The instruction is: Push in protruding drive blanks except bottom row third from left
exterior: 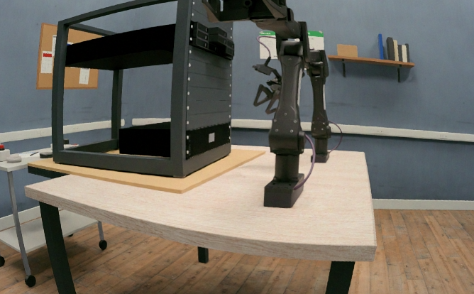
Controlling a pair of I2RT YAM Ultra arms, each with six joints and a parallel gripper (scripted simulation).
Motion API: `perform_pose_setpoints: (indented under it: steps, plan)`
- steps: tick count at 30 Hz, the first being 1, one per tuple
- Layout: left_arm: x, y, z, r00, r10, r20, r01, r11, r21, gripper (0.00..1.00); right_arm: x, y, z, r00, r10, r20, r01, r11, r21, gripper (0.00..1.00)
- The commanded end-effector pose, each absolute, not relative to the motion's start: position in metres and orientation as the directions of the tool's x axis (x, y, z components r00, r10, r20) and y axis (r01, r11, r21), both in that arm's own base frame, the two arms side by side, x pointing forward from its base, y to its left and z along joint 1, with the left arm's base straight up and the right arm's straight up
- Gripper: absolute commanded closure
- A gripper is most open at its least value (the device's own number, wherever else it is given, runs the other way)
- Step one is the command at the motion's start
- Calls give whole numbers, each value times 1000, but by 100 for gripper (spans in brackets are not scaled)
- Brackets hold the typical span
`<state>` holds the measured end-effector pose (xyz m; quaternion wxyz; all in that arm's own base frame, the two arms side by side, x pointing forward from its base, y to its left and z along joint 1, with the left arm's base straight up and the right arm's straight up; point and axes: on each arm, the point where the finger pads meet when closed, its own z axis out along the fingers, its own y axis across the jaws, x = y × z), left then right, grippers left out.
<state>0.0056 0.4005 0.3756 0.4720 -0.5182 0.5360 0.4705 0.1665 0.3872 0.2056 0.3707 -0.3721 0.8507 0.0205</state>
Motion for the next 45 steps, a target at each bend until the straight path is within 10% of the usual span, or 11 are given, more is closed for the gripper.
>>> perform_pose_setpoints:
  steps: [1, 45]
  plan:
    - [2, 398, 416, 0, 0, -1000, -1000, 7, 0, 0, 167, 391, 227, -440, -561, -701, -634, 747, -200, 0]
    - [2, 398, 416, 0, 0, -1000, -1000, 7, 0, 0, 188, 409, 347, -417, 317, -852, -255, 859, 444, 0]
